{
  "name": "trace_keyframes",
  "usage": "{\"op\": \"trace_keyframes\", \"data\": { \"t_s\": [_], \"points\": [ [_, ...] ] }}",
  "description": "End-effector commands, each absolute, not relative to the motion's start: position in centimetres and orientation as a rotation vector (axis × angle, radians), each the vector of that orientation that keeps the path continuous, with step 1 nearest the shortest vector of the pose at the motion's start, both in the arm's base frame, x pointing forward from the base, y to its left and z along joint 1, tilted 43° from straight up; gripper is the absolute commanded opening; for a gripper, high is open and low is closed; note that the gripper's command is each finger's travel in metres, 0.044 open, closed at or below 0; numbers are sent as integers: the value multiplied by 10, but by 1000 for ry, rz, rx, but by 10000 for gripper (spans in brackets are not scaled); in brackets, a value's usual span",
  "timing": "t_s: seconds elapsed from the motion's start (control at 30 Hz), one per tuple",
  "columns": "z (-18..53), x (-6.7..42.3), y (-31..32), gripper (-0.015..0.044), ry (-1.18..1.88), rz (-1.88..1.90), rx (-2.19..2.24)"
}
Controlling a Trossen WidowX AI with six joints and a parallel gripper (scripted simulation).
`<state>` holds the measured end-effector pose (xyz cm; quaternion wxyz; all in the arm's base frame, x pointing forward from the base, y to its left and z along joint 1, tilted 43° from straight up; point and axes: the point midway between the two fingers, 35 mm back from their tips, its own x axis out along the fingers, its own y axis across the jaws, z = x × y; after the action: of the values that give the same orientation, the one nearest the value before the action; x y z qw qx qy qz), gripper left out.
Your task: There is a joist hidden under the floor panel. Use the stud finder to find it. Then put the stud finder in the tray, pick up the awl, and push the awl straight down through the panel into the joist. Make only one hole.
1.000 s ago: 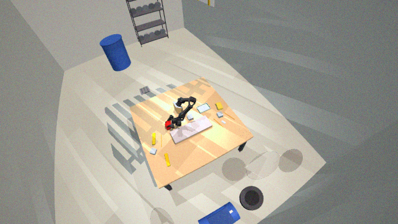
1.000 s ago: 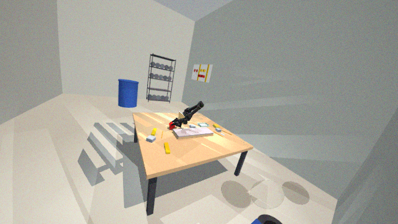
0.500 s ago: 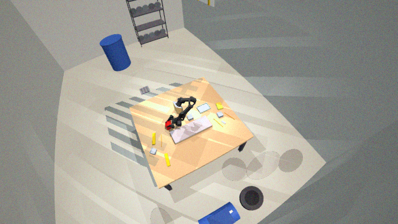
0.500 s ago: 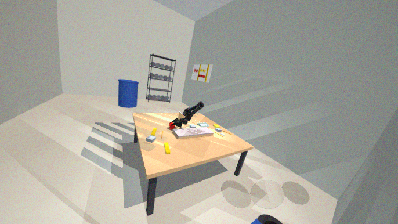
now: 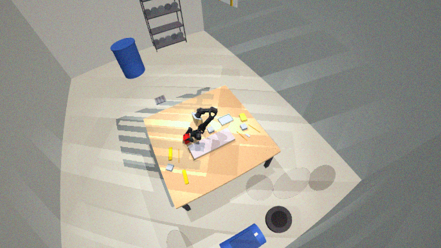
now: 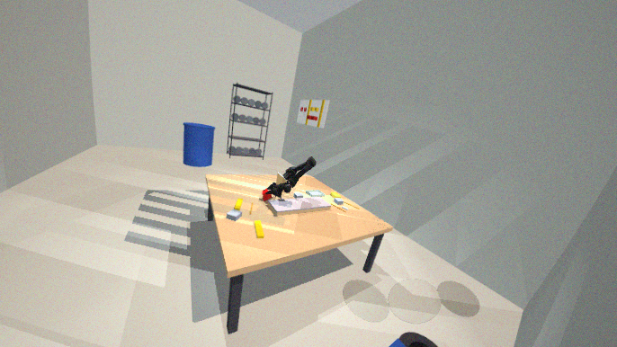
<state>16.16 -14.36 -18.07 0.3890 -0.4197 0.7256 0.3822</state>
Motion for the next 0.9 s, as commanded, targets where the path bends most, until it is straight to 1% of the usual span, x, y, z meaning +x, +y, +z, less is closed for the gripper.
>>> {"op": "trace_keyframes", "data": {
  "t_s": [0.0,0.87],
  "points": [
    [-182,163,-140,379,1825,984,-1059],
    [-180,165,-138,379,1825,985,-1059]
  ]
}}
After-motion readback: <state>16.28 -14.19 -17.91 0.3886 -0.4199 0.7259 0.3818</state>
